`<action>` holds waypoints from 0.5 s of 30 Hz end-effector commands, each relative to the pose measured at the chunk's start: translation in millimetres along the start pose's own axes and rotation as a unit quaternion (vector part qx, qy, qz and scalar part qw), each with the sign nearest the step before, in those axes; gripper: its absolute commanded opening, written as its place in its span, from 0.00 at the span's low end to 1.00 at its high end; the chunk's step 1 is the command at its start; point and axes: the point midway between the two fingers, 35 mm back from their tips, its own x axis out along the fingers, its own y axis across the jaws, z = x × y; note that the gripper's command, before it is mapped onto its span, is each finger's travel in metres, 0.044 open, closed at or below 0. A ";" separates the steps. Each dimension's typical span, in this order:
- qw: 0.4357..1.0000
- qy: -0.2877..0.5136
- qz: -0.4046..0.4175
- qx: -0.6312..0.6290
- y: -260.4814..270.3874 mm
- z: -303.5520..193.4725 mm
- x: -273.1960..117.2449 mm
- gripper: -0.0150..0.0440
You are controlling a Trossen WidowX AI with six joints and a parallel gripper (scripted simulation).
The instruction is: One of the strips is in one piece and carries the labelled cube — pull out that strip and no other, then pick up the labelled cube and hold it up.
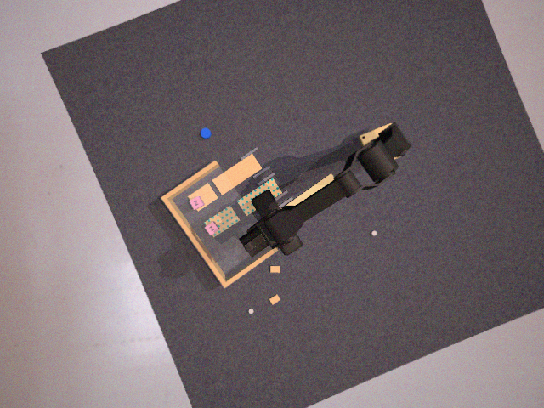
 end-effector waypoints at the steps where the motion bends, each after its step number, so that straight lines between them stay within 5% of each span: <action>1: 1.000 0.000 0.000 0.000 0.0 0.1 -0.2 0.49; 7: 1.000 0.000 0.000 0.000 0.0 0.1 -0.2 0.42; 11: 1.000 0.000 0.000 0.000 -0.1 -2.1 -2.1 0.25; 15: 1.000 0.001 0.000 -0.001 -0.9 -15.6 -13.3 0.25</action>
